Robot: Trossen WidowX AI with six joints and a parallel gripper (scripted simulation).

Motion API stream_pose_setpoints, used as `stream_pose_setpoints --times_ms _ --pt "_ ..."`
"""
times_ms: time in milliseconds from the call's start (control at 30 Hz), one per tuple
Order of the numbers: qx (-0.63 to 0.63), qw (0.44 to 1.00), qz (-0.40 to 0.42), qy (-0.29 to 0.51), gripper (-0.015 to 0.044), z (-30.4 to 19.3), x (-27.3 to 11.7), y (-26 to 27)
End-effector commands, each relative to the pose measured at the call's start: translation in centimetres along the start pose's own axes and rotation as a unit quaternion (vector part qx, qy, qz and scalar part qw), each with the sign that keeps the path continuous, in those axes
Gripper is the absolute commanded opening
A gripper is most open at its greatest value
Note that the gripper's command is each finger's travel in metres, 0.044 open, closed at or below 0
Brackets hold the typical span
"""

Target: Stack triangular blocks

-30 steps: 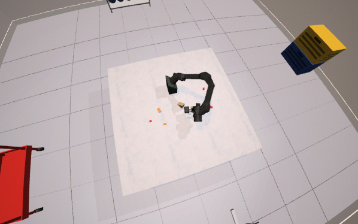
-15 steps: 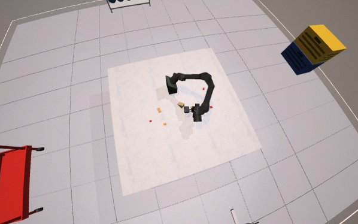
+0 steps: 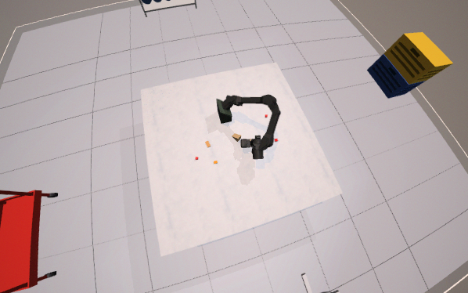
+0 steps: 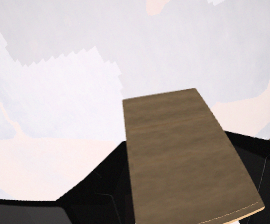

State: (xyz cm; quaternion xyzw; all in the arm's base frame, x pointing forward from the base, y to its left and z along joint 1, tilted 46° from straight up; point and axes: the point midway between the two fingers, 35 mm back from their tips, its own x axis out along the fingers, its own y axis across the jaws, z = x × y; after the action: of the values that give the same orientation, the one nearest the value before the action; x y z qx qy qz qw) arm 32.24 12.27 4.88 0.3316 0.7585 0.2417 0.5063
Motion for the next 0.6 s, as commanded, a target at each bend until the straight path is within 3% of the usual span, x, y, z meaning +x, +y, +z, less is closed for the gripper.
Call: stream_pose_setpoints --times_ms 0,100,267,567 --pt "0.001 1.0 0.001 0.0 0.0072 0.0 0.1 0.0" --pt "0.0 1.0 0.0 0.0 0.0 -0.1 -0.2 0.0" --pt "0.001 1.0 0.0 -0.015 0.0 -0.3 -0.3 0.0" --pt "0.003 0.991 -0.001 -0.133 0.0 -1.7 -0.8 -0.1"
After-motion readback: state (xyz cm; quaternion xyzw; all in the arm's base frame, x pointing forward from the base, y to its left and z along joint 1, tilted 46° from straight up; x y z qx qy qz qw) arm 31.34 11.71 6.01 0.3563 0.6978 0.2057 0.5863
